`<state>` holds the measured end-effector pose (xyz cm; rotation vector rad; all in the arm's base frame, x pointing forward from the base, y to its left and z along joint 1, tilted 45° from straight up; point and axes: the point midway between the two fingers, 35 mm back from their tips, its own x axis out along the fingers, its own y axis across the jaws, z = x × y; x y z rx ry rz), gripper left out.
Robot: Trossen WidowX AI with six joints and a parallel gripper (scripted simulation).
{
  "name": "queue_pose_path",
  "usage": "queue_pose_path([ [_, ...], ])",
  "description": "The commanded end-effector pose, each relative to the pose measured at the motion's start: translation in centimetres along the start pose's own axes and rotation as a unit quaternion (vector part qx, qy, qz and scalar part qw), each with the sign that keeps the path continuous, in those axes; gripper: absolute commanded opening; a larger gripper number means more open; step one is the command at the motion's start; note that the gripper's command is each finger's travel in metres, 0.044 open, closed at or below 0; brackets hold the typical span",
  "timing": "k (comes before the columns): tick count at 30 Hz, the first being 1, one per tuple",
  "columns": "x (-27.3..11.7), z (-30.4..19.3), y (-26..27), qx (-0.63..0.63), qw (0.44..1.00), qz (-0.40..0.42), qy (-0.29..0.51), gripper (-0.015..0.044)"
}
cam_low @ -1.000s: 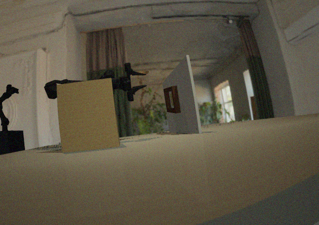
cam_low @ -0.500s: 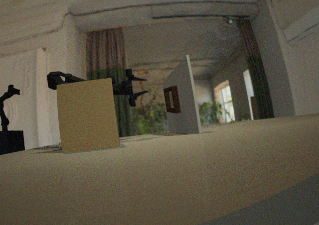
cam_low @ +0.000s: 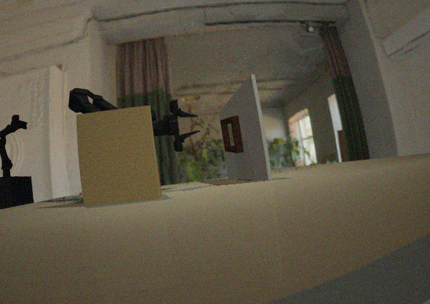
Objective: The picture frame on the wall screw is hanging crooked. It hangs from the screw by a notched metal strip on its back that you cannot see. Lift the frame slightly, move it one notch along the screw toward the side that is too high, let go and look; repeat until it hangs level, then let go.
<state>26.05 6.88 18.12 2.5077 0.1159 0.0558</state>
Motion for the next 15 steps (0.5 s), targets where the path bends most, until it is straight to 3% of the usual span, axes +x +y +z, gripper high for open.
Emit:
queue_pose_path([
  [1,0.1,0.1,-0.1,-0.004,1.000,-0.001,-0.004,0.0260],
  [9,0.6,-0.1,0.0,-0.004,1.000,-0.001,-0.003,0.0260],
  [15,3.8,-0.6,0.1,-0.004,1.000,0.000,-0.003,0.0260],
])
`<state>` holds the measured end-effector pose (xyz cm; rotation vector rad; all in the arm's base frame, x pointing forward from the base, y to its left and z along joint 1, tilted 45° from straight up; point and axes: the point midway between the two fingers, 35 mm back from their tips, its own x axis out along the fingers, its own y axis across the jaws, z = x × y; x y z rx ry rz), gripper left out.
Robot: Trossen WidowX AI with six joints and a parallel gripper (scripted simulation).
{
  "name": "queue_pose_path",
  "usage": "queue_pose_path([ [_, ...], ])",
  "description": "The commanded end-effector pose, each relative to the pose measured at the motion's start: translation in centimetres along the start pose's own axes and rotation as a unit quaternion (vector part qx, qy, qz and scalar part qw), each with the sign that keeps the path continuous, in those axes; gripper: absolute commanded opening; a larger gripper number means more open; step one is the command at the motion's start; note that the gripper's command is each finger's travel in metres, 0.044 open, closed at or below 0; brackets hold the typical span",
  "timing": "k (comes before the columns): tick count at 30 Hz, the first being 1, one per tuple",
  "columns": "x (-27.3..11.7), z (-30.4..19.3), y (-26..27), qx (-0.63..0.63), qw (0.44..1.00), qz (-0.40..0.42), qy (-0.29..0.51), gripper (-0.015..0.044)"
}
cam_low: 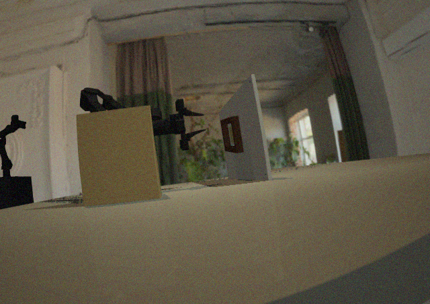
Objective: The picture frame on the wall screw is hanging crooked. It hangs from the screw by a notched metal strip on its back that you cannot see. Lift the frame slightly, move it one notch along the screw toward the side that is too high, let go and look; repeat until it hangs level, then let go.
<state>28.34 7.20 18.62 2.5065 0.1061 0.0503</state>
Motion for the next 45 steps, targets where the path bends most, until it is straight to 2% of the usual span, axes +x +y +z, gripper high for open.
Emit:
queue_pose_path([
  [1,2.1,-0.2,-0.1,-0.004,1.000,-0.003,0.000,0.0260],
  [7,5.7,0.5,-0.3,-0.004,1.000,-0.003,0.001,0.0260],
  [23,6.0,0.5,-0.3,-0.004,1.000,-0.003,0.001,0.0260],
  [45,9.5,0.4,-0.3,-0.004,1.000,-0.002,0.002,0.0260],
])
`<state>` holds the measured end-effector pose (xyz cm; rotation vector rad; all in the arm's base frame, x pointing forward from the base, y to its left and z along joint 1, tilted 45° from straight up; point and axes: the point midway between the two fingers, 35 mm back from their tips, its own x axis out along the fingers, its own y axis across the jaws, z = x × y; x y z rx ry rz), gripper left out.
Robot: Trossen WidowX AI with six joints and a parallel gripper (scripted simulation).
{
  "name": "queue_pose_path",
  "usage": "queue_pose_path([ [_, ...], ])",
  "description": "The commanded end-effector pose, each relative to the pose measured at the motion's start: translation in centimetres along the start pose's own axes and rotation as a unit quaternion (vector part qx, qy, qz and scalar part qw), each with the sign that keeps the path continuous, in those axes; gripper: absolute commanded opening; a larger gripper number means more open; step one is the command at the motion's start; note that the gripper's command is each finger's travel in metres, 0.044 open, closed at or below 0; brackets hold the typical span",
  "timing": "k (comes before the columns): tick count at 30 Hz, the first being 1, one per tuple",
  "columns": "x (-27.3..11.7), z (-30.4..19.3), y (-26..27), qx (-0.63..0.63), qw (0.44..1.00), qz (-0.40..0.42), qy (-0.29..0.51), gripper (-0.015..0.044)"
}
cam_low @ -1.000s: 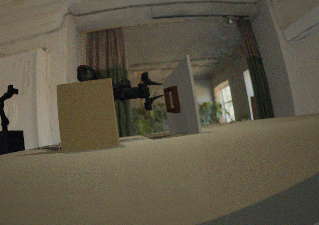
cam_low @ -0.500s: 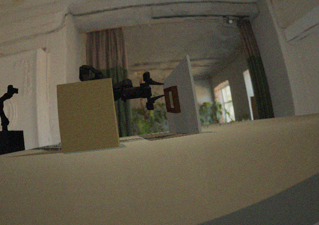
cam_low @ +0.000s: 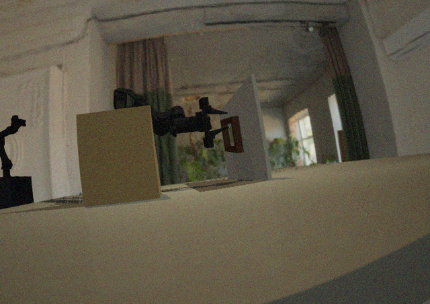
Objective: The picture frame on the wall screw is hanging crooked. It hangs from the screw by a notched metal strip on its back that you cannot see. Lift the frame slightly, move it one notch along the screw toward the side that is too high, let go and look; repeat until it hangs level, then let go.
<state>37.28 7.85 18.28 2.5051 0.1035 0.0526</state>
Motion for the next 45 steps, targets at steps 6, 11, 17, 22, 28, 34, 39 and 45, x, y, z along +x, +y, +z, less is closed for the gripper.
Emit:
queue_pose_path([
  [6,0.83,0.02,-0.18,-0.003,1.000,-0.003,0.001,0.0260],
  [11,0.83,0.02,-0.18,-0.003,1.000,-0.003,0.001,0.0260],
  [17,0.83,0.02,-0.18,-0.003,1.000,-0.003,0.001,0.0260],
  [22,0.83,0.02,-0.18,-0.003,1.000,-0.003,0.001,0.0260],
  [28,0.83,0.02,-0.18,-0.003,1.000,-0.003,0.001,0.0260],
  [34,0.83,0.02,-0.18,-0.003,1.000,-0.003,0.001,0.0260],
  [39,0.86,-0.01,-0.24,-0.003,1.000,-0.003,0.001,0.0260],
  [45,0.86,-0.01,-0.24,-0.003,1.000,-0.003,0.001,0.0181],
])
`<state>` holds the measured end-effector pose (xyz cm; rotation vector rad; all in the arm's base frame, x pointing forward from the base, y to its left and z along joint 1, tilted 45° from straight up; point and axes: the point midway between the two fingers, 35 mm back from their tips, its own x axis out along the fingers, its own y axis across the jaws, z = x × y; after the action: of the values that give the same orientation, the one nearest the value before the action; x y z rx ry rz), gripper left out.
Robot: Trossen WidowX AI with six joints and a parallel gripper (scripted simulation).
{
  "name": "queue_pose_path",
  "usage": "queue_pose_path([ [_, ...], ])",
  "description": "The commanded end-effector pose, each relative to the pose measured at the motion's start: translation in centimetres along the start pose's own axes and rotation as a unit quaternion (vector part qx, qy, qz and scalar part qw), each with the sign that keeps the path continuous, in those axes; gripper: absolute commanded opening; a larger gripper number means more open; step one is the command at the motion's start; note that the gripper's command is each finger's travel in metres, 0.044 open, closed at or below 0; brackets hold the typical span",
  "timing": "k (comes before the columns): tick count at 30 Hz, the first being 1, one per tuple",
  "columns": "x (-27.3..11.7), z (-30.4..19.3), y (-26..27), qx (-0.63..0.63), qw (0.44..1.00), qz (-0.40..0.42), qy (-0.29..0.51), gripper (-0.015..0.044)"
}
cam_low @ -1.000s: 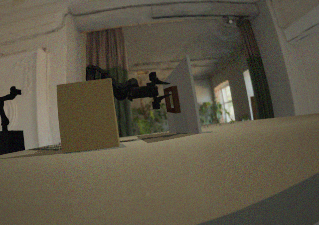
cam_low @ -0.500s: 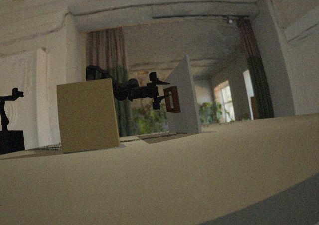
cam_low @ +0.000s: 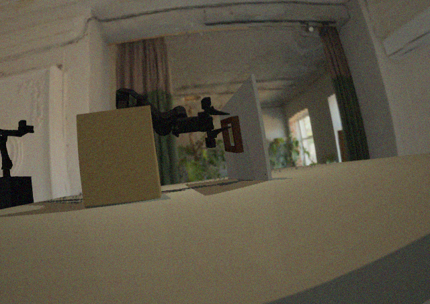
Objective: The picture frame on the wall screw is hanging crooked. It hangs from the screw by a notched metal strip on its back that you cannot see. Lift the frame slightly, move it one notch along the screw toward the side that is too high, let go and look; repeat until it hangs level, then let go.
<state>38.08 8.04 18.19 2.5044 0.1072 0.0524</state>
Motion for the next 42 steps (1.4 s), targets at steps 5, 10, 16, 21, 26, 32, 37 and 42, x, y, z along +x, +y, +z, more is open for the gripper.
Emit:
queue_pose_path([
  [5,0.04,-0.01,-0.09,-0.003,1.000,-0.002,0.001,0.0128],
  [10,0.04,-0.01,-0.09,-0.003,1.000,-0.002,0.001,0.0095],
  [16,0.04,-0.01,-0.09,-0.003,1.000,-0.002,0.001,0.0035],
  [21,0.04,-0.01,-0.09,-0.003,1.000,-0.002,0.001,0.0000],
  [26,0.03,-0.01,-0.03,-0.003,1.000,-0.002,0.001,0.0000],
  [32,0.02,0.00,0.15,-0.003,1.000,-0.002,0.001,0.0000],
  [37,0.02,0.00,0.32,-0.003,1.000,-0.002,0.001,0.0000],
  [42,0.02,0.00,0.48,-0.003,1.000,-0.002,0.001,0.0000],
])
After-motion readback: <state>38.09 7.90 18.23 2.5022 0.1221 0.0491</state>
